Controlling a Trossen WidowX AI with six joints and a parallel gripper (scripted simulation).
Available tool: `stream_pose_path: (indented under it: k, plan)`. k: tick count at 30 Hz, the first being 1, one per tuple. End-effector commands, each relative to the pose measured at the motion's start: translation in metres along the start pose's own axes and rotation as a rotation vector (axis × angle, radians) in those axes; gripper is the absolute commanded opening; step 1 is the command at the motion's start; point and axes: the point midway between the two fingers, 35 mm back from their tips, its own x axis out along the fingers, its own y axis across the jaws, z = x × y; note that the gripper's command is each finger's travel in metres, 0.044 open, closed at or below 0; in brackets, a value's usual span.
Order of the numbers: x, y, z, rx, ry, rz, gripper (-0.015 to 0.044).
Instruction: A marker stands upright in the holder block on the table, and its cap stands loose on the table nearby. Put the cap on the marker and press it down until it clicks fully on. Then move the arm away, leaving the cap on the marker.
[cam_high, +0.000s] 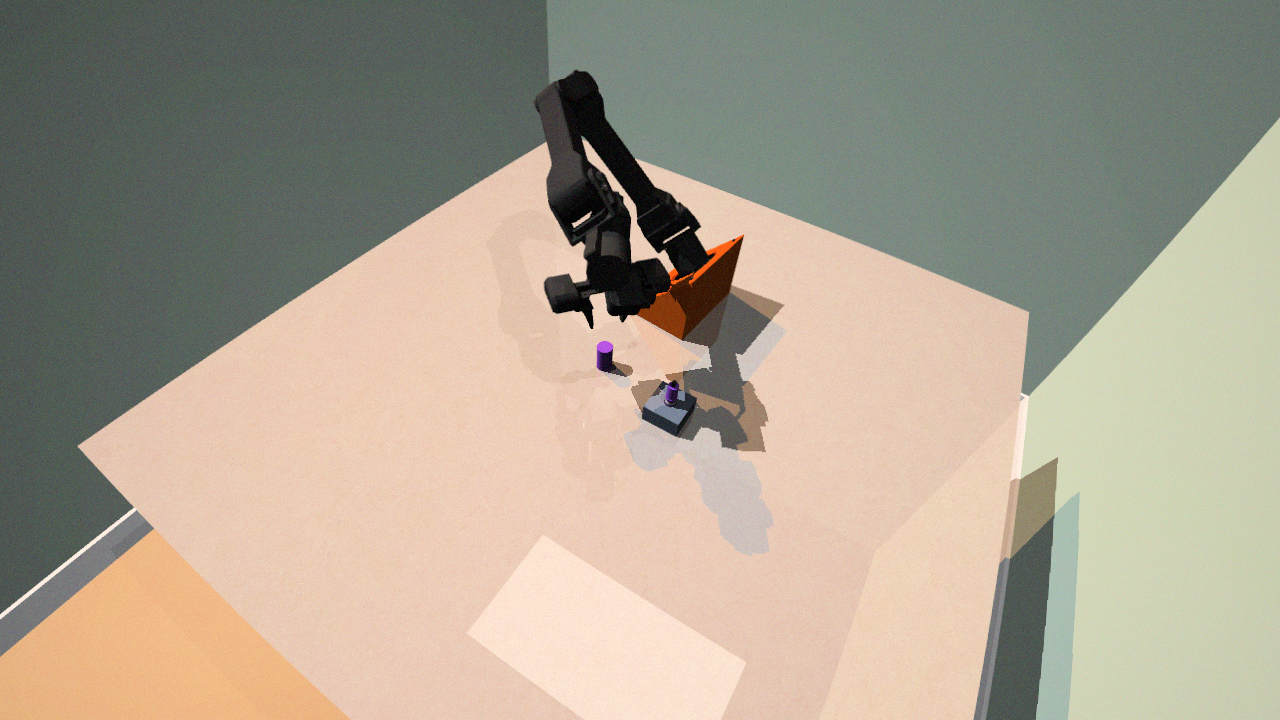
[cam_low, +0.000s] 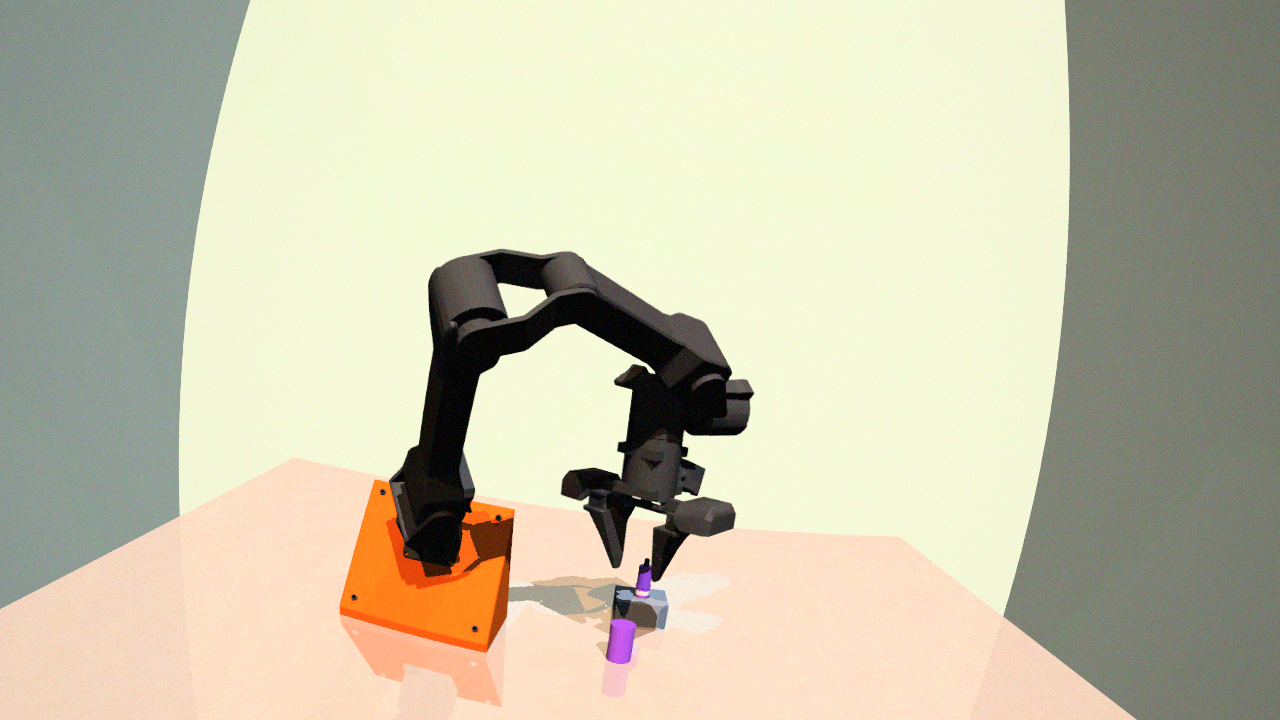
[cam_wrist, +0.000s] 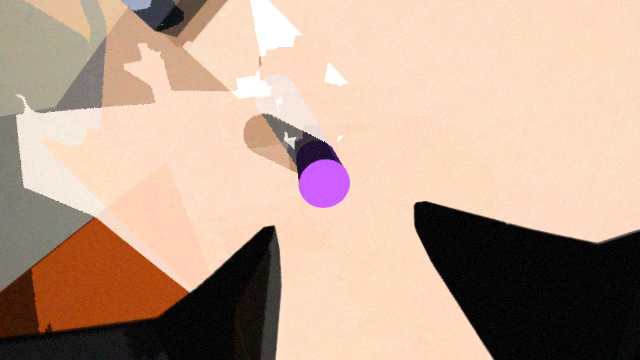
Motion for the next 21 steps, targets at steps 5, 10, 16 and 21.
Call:
stream_pose_path:
  k: [5,10,16,21]
  plan:
    - [0.031,0.000,-0.005,-0.009,0.013,-0.001,0.0243]
    - [0.046,0.001,-0.008,-0.009,0.013,-0.001,0.0243]
    - [0.052,0.001,-0.007,-0.009,0.012,-0.001,0.0243]
    - [0.060,0.001,-0.007,-0.010,0.011,0.000,0.0243]
